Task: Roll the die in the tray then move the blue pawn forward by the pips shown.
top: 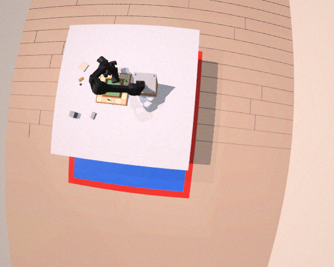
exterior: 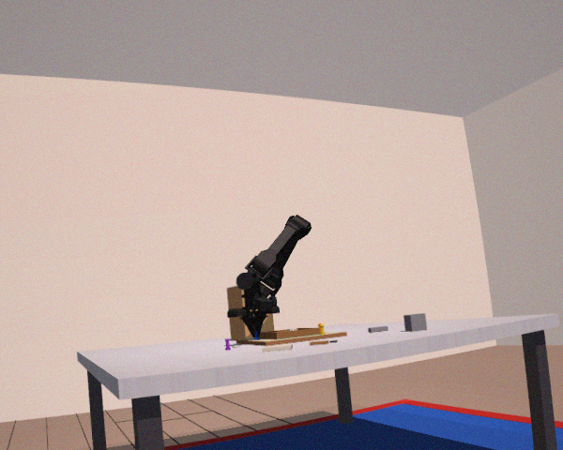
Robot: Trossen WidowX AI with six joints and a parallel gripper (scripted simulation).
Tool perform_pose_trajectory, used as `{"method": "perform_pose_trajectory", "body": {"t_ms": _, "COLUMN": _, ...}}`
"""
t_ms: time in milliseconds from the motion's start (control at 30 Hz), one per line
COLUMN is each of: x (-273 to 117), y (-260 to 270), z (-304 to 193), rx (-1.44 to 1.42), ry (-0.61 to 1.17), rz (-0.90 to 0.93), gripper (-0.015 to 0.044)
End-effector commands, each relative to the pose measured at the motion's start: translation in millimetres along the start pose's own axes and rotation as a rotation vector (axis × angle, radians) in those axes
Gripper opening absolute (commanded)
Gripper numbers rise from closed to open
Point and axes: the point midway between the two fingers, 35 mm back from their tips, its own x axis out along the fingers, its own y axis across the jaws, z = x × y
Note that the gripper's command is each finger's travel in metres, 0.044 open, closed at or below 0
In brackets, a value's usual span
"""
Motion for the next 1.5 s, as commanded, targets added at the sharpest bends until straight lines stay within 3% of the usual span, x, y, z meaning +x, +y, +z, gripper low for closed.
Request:
{"method": "perform_pose_trajectory", "body": {"t_ms": 0, "x": 1, "y": 1, "z": 0, "rx": 0.004, "ry": -0.002, "rz": 0.004, "gripper": 0.0029}}
{"method": "perform_pose_trajectory", "body": {"t_ms": 233, "x": -4, "y": 0, "z": 0, "rx": 0.004, "ry": -0.002, "rz": 0.003, "gripper": 0.0}}
{"method": "perform_pose_trajectory", "body": {"t_ms": 833, "x": -127, "y": 1, "z": -2, "rx": 0.005, "ry": 0.0, "rz": -0.001, "gripper": 0.0}}
{"method": "perform_pose_trajectory", "body": {"t_ms": 967, "x": -124, "y": -1, "z": 1, "rx": 0.005, "ry": 0.0, "rz": -0.002, "gripper": 0.0}}
{"method": "perform_pose_trajectory", "body": {"t_ms": 1467, "x": -50, "y": -17, "z": 43, "rx": 0.002, "ry": -0.003, "rz": 0.001, "gripper": 0.0}}
